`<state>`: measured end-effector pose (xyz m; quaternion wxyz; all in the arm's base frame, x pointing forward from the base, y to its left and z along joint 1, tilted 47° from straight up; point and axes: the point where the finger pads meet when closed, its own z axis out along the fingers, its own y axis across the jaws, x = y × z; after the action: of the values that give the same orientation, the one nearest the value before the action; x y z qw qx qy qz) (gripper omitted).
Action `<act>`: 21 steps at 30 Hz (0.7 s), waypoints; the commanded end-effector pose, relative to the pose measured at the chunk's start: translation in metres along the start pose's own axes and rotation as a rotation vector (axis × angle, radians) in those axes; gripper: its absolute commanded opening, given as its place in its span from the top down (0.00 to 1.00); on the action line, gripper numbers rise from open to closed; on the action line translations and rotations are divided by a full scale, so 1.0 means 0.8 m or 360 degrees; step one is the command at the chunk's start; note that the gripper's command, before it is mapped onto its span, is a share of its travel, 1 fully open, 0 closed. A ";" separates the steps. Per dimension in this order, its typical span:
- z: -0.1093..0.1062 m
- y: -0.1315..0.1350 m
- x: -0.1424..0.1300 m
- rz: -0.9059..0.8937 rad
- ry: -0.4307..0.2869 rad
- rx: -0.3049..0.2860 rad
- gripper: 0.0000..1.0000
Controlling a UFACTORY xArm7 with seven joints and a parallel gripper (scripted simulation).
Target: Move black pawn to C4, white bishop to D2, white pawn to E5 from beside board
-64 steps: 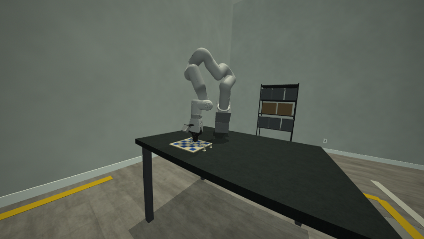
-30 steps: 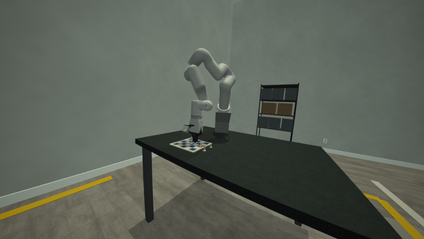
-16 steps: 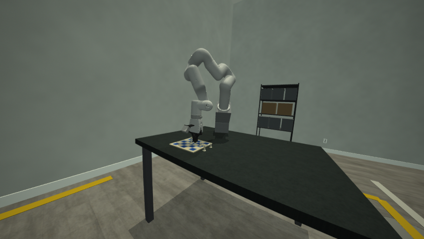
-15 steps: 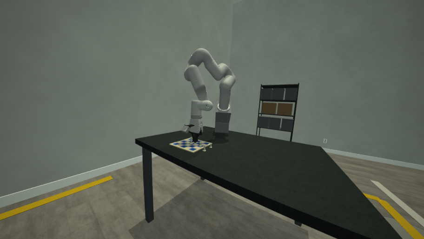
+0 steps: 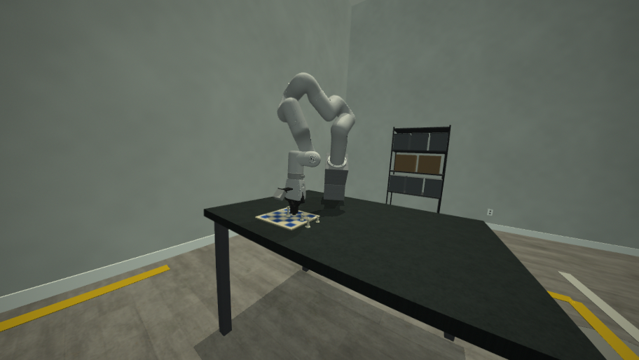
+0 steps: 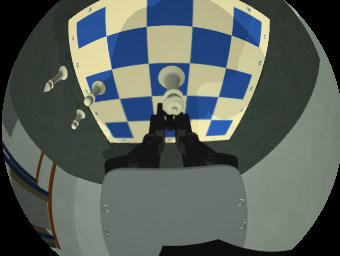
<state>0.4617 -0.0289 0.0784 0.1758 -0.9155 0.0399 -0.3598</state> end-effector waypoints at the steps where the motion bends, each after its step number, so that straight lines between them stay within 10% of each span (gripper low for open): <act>1: 0.000 0.000 0.000 0.0000 0.0001 -0.0002 1.00; 7: 0.000 0.000 0.000 0.0000 0.0001 -0.0002 1.00; 21: 0.000 0.000 0.000 0.0000 0.0001 -0.0002 0.66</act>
<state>0.4617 -0.0289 0.0784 0.1758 -0.9155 0.0399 -0.3598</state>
